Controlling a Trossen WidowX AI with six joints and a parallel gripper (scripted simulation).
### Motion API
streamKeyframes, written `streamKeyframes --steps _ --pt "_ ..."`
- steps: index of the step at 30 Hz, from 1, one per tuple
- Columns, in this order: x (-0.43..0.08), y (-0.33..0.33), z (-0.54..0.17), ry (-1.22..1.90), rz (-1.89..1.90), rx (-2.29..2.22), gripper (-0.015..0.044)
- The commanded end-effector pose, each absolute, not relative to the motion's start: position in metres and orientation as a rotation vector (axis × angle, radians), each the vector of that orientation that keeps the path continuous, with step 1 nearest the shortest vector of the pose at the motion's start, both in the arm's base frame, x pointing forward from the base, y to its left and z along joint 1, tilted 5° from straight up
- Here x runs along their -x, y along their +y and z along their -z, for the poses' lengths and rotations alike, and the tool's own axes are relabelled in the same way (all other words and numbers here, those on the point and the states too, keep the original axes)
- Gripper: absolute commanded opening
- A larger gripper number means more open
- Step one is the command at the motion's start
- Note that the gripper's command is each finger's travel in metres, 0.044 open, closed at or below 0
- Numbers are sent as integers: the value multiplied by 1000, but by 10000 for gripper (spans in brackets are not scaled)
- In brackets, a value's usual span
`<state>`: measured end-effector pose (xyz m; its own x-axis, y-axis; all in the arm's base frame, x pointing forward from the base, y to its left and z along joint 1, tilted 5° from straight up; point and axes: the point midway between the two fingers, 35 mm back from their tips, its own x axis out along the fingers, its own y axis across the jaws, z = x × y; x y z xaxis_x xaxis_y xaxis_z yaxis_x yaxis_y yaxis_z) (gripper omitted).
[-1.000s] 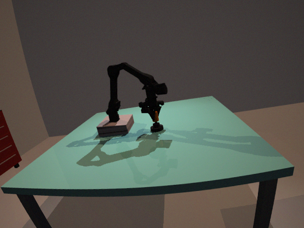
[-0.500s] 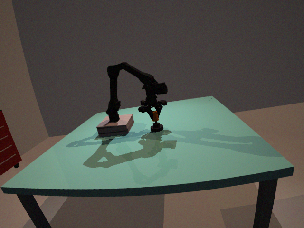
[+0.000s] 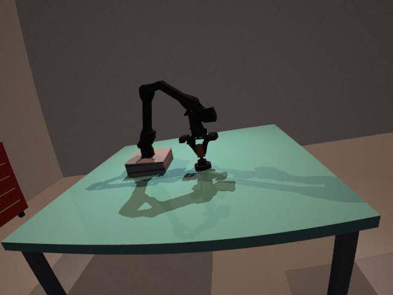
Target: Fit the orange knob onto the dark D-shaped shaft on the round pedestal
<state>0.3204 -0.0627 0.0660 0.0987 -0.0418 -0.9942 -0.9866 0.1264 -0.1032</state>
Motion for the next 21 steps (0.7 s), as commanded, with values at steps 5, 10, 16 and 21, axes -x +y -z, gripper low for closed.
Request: streamKeyframes --steps 5,10,16,21 --pt "-318 -62 -65 1394 -594 721 0" --pt "-318 -63 -66 1450 -338 441 0" --pt "-318 -64 -68 1474 -28 102 0" --pt "-318 -65 -71 1467 151 -96 0"
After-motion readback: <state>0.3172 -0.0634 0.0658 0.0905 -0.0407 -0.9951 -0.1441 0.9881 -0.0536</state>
